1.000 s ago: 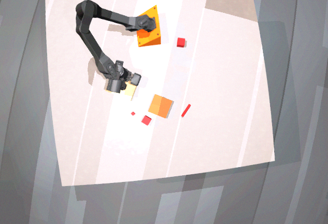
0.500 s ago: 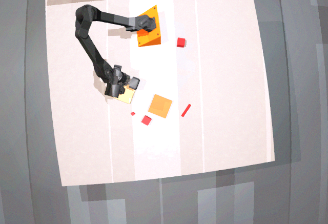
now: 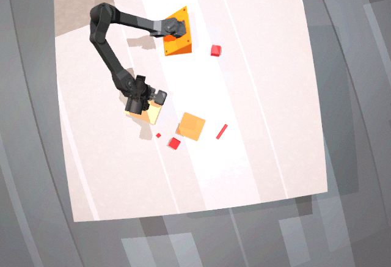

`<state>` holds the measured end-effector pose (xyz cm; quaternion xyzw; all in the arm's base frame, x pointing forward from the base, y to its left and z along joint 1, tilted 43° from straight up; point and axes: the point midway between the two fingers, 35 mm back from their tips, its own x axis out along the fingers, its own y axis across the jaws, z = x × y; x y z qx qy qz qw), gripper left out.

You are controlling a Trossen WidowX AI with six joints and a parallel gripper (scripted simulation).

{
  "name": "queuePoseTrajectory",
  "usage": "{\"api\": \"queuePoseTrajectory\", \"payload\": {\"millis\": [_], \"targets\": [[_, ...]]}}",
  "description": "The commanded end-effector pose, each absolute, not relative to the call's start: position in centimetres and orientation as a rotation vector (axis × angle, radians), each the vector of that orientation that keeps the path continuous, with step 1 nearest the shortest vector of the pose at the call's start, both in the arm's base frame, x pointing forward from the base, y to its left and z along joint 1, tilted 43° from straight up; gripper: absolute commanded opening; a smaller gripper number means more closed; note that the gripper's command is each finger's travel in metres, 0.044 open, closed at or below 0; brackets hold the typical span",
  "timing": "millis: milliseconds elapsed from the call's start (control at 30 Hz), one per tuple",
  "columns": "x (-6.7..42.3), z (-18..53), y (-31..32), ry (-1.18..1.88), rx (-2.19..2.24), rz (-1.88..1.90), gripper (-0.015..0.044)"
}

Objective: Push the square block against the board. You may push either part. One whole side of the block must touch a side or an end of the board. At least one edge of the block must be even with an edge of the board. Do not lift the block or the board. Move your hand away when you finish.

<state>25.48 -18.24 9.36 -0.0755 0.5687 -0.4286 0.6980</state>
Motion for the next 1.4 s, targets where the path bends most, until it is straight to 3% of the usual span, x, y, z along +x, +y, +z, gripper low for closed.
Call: {"api": "queuePoseTrajectory", "payload": {"millis": [0,667,1000,1367], "targets": [[25.0,9.1,-17.9,1.266,-0.167,-0.957,0.0],[22.3,8.0,-16.8,1.268,-0.168,-0.956,0.0],[22.6,12.1,-13.1,1.268,-0.167,-0.956,0.0],[29.3,11.8,-11.6,1.411,-0.4,-0.731,0.0]]}}
